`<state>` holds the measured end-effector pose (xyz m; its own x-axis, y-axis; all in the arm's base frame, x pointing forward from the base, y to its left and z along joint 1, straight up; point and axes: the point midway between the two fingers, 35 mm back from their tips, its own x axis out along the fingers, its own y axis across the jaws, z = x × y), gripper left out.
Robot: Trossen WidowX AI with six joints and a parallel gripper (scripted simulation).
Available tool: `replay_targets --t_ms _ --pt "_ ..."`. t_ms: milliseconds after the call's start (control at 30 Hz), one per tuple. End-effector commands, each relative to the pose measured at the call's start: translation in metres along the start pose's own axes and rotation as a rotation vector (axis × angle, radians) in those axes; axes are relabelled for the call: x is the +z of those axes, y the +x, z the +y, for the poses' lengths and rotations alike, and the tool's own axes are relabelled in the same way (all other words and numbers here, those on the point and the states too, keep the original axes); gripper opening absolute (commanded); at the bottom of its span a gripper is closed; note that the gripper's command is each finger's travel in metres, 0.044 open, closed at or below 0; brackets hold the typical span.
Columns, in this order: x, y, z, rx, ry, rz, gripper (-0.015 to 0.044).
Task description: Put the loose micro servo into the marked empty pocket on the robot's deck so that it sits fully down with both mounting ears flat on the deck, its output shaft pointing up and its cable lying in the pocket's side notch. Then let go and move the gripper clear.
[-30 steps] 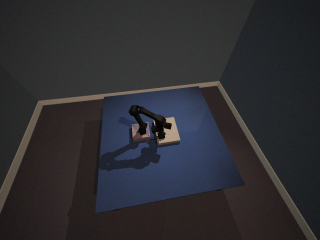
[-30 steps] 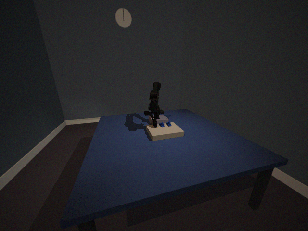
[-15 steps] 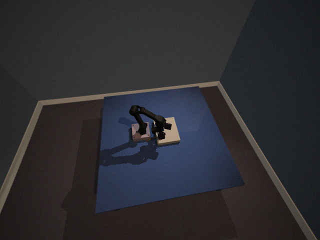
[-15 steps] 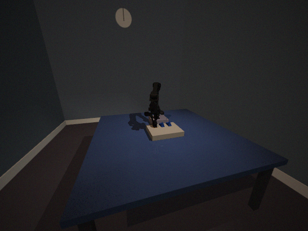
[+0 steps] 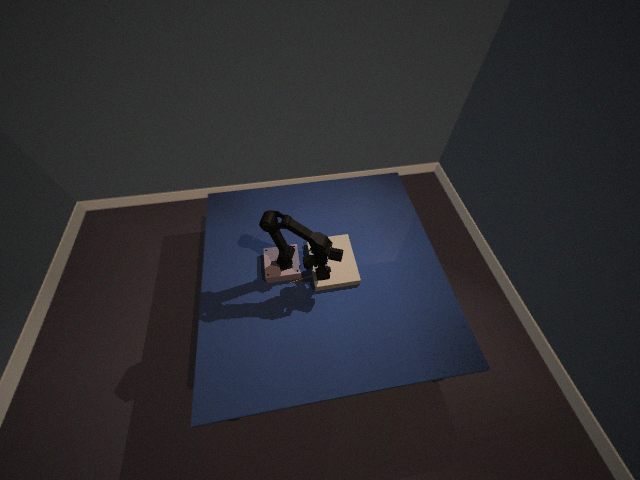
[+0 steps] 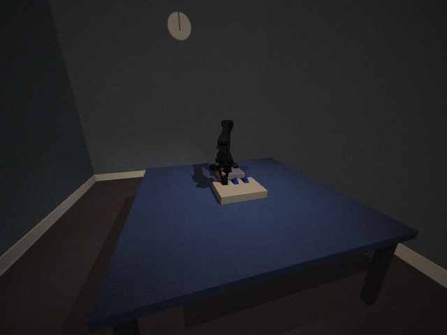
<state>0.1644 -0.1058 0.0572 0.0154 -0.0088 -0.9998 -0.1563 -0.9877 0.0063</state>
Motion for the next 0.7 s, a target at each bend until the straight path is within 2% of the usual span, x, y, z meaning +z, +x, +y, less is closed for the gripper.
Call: replay_targets --t_ms 0,667 --pt "0.000 0.004 0.000 0.001 -0.003 0.000 0.0000" --pt "0.000 0.024 0.000 0.001 -0.003 0.000 0.0000"
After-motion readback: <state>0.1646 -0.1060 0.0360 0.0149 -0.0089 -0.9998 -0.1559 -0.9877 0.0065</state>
